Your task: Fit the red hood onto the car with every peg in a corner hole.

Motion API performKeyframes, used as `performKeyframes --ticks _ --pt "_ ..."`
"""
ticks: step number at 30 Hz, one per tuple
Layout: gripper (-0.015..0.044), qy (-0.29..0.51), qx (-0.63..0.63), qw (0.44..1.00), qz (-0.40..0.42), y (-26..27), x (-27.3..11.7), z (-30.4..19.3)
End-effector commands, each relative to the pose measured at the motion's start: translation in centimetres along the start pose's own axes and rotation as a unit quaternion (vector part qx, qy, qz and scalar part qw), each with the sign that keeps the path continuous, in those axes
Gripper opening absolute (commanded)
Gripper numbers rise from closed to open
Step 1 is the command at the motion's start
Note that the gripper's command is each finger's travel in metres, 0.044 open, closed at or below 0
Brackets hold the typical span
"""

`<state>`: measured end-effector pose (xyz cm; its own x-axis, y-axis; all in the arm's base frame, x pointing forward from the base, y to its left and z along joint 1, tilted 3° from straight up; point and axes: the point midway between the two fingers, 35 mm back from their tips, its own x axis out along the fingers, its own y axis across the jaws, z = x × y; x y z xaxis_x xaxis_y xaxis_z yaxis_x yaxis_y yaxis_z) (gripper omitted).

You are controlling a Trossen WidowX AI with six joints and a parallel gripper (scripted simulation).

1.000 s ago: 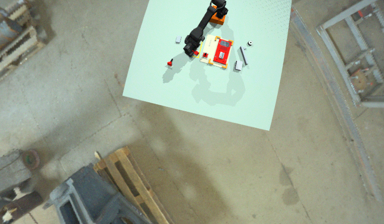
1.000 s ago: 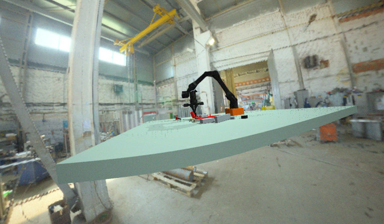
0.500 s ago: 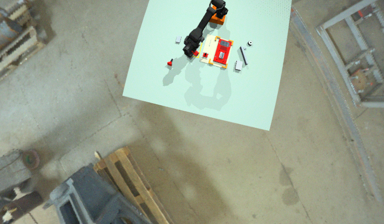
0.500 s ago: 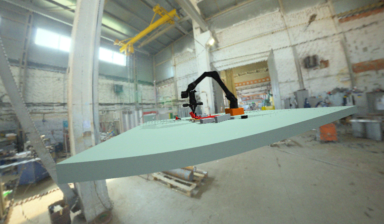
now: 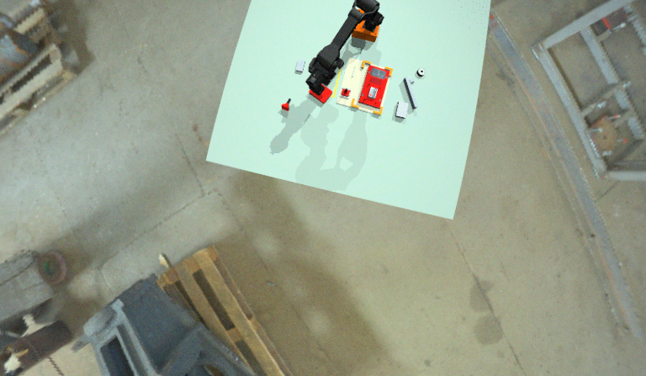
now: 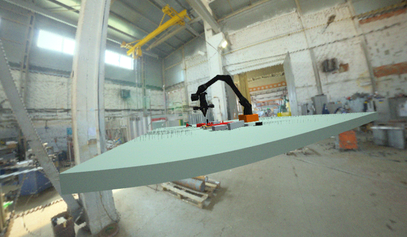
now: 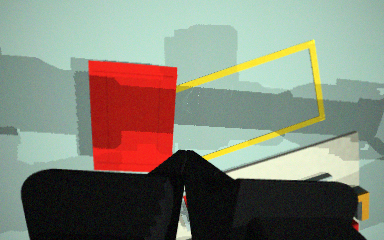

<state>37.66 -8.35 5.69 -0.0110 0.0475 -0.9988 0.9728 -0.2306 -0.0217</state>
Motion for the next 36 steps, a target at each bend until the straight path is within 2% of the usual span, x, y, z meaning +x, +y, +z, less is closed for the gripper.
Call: performKeyframes --ticks 1,26,29,36 --pt "0.0000 0.003 -0.001 1.000 0.011 -0.01 -4.08 -0.02" --pt "0.0000 0.000 0.002 1.000 0.019 0.09 -4.61 0.05" --pt "0.0079 -0.001 -0.041 0.999 0.019 0.21 -4.49 0.06" --pt "0.0263 -0.004 -0.239 0.971 0.017 0.76 -3.92 0.08"
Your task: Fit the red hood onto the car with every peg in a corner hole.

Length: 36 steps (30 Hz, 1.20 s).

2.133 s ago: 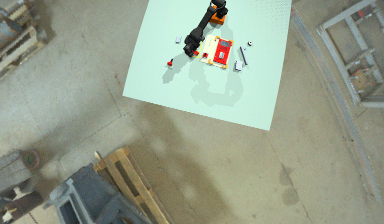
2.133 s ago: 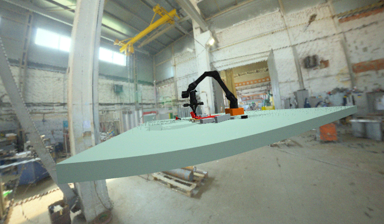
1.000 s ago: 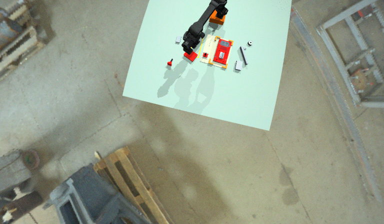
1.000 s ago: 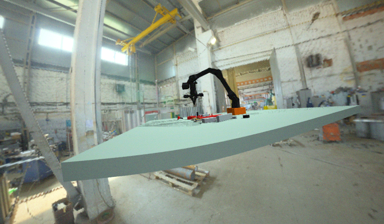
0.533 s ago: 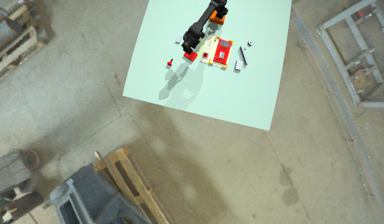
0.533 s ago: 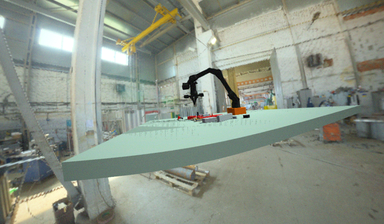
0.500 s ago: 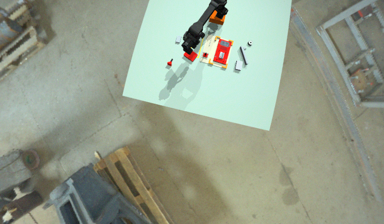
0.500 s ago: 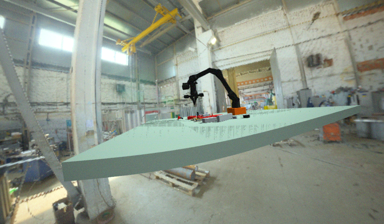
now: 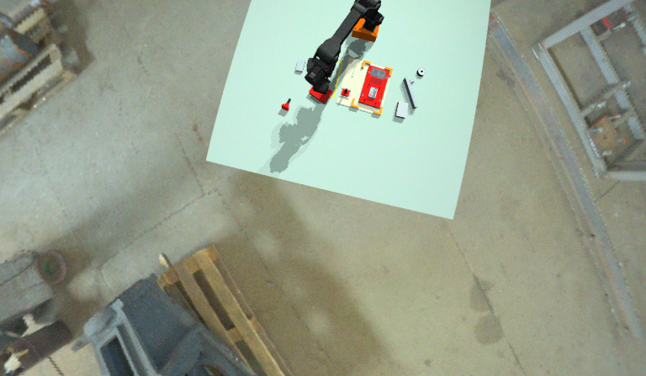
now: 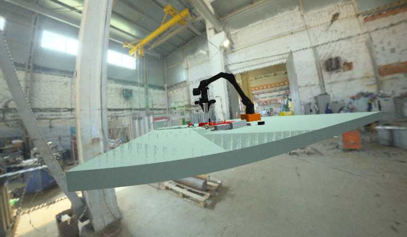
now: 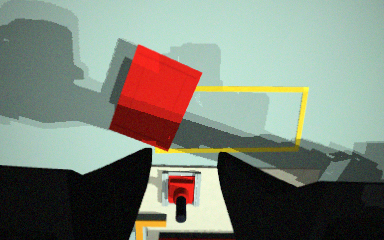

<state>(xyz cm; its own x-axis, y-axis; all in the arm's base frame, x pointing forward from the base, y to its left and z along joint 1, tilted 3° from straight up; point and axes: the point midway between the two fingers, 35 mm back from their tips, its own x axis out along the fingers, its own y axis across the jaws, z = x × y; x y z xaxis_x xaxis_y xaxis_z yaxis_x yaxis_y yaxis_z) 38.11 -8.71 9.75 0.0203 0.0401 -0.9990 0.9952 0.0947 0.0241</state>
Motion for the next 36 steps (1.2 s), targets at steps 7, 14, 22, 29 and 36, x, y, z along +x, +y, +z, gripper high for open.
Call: performKeyframes --ticks 7,14,22,29,36 --pt "0.0440 0.000 -0.273 0.962 0.001 0.8 0.8 0.3" --pt "0.0440 0.001 -0.459 0.888 0.001 1.3 1.4 0.5" --pt "0.0440 0.001 -0.649 0.761 0.001 1.8 2.1 0.7" --pt "0.0440 0.002 -0.787 0.617 0.001 2.2 2.8 0.9" --pt "0.0440 0.002 -0.894 0.448 0.002 2.7 3.4 1.1"
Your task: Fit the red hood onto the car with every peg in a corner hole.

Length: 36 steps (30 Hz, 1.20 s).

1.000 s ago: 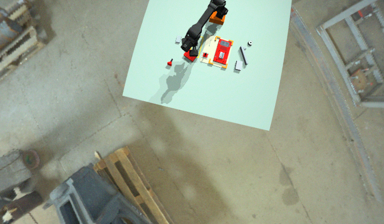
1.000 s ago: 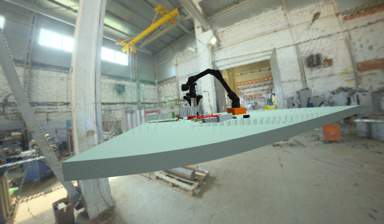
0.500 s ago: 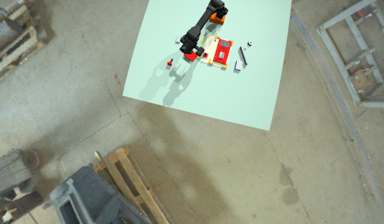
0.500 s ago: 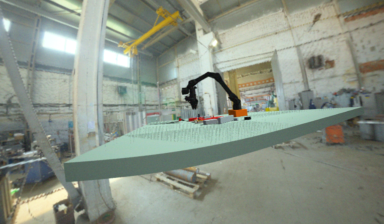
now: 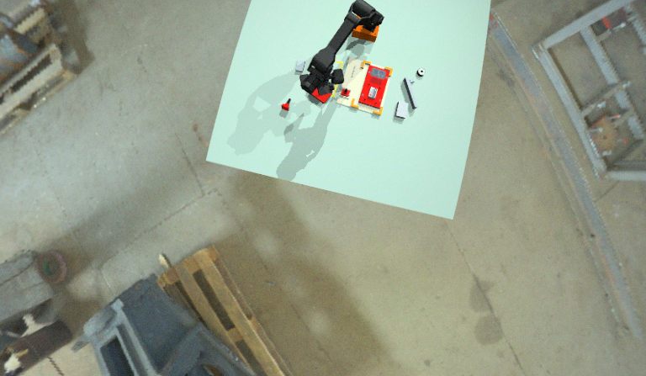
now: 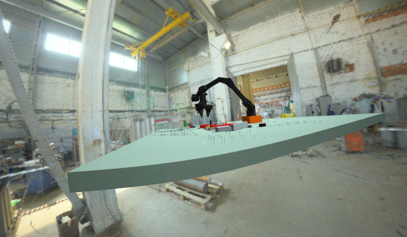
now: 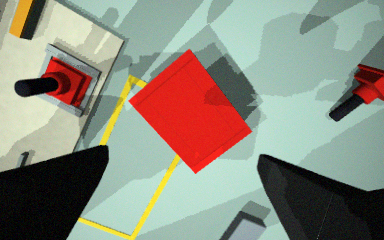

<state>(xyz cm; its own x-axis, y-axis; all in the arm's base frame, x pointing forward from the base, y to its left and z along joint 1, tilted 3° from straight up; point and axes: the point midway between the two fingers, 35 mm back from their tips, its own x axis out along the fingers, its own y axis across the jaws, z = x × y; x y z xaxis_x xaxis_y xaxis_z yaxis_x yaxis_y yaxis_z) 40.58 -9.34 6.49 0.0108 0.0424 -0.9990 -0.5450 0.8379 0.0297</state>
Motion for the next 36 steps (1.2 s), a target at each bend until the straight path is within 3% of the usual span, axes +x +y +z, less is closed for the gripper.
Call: performKeyframes --ticks 1,12,36 --pt "0.0440 -0.003 -0.109 0.994 -0.001 -0.3 0.3 0.3" --pt "0.0440 -0.003 -0.368 0.930 0.000 -0.9 1.2 0.8" --pt "0.0440 -0.003 -0.372 0.928 0.000 -0.9 2.1 0.8"
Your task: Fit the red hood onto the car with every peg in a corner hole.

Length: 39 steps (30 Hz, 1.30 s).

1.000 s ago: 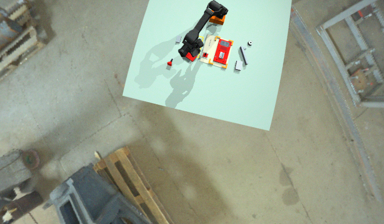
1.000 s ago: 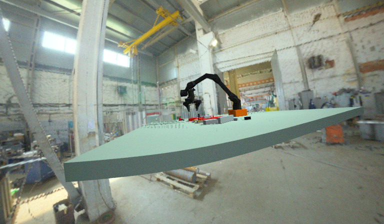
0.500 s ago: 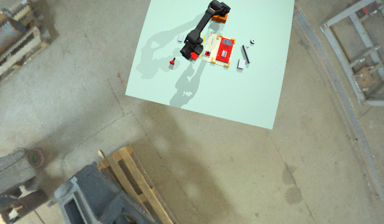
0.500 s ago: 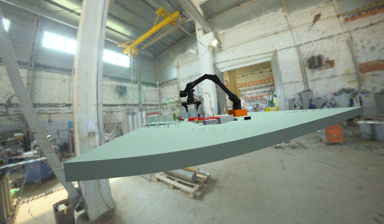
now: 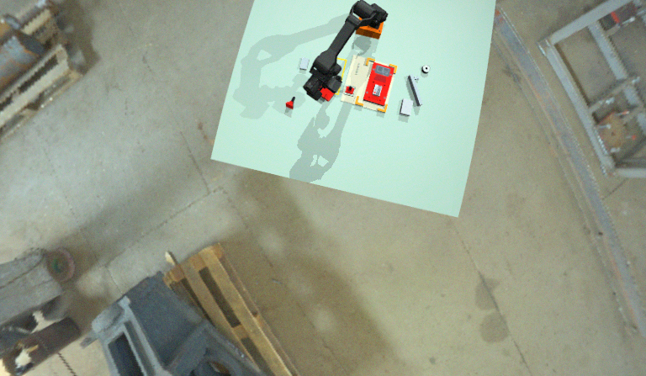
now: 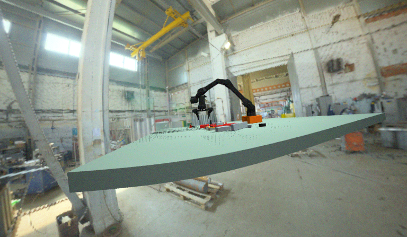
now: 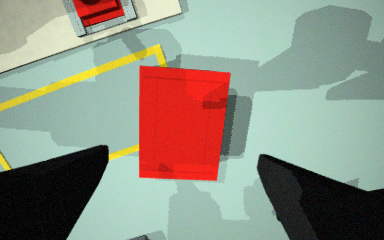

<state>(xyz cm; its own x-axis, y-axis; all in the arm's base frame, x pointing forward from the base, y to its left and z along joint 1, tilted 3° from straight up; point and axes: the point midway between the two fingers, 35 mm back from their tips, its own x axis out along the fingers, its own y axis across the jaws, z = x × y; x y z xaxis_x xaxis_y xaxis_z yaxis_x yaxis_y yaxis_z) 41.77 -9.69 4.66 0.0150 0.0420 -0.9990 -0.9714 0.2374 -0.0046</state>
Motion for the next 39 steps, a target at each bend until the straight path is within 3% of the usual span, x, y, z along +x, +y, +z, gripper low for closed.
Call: performKeyframes --ticks 1,39 --pt "0.0440 -0.003 -0.003 1.000 0.000 0.0 0.3 0.1" --pt "0.0440 -0.003 -0.003 1.000 0.000 0.1 2.5 0.1"
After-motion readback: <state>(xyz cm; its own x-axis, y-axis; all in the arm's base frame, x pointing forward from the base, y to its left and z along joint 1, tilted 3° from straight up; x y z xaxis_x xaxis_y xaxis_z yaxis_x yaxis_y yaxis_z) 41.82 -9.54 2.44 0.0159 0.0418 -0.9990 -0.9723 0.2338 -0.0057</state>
